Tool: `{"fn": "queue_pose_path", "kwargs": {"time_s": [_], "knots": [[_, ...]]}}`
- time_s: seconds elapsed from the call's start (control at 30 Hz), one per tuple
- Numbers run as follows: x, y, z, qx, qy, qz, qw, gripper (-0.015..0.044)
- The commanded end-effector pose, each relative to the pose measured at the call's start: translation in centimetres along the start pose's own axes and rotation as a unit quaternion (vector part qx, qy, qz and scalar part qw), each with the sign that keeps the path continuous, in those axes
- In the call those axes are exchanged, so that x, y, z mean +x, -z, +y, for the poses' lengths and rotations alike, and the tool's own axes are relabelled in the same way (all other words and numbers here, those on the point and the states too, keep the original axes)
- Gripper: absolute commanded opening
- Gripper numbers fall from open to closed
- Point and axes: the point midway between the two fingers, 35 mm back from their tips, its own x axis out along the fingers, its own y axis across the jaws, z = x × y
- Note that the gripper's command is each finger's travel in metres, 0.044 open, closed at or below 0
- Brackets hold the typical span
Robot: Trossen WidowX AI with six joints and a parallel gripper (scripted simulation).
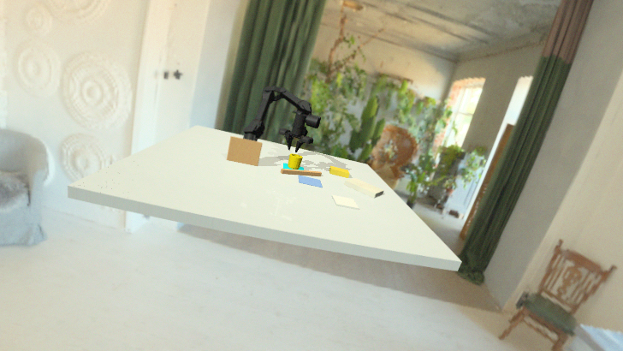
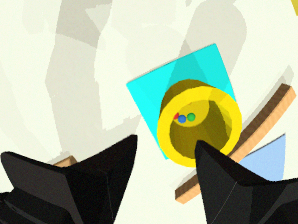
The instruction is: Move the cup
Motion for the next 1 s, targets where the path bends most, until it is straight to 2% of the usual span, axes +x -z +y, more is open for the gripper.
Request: {"fn": "queue_pose_path", "kwargs": {"time_s": [0.0,0.2,0.8,0.97], "knots": [[0.1,0.0,0.0,0.001,0.000,0.000,1.000,0.0278],[-0.3,0.0,-0.1,0.001,0.001,0.000,1.000,0.0435],[-6.2,0.0,-0.1,-0.002,0.002,0.002,1.000,0.0440],[-6.1,-0.1,-0.1,0.001,0.003,0.000,1.000,0.0440]]}}
